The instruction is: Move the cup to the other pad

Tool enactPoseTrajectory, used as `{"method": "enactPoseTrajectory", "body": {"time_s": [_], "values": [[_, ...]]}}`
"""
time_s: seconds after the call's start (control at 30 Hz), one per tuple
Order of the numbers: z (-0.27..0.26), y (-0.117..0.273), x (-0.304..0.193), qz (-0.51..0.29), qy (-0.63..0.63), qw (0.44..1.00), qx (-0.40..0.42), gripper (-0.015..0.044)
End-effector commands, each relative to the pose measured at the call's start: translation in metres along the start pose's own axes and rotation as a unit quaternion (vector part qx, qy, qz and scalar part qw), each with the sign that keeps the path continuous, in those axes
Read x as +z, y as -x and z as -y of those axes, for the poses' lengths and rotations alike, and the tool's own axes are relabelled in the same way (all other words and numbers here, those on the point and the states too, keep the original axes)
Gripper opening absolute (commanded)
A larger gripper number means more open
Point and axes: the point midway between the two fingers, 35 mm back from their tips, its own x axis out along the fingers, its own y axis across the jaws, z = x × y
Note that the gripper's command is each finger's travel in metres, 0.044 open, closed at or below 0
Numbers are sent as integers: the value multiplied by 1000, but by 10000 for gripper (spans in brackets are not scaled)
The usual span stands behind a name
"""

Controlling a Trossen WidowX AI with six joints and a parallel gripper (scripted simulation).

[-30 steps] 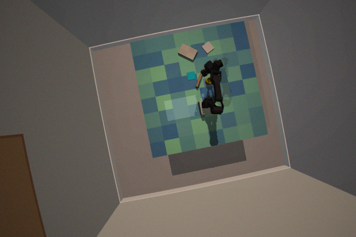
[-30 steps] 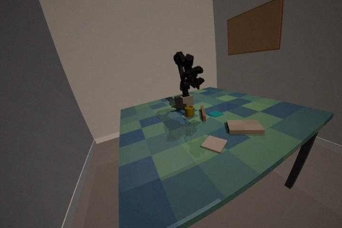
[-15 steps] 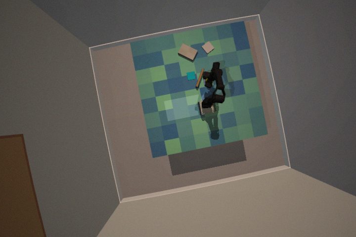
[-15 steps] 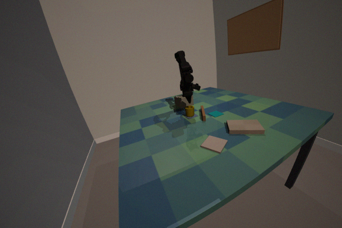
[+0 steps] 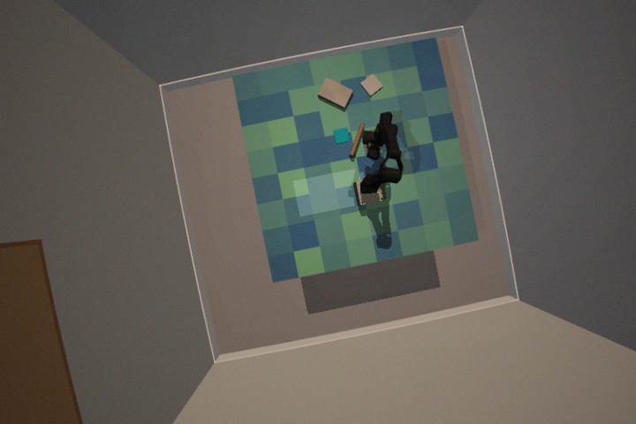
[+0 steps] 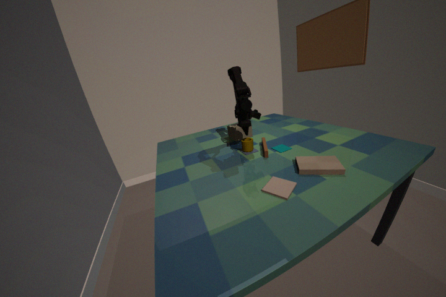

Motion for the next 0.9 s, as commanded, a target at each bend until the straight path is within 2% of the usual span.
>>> {"method": "enactPoseTrajectory", "body": {"time_s": [0.0, 0.87], "values": [[-1, -8, -1, -4, 2, 1000, 4, 167], [-2, -51, -2, -4, 2, 1000, 4, 167]]}}
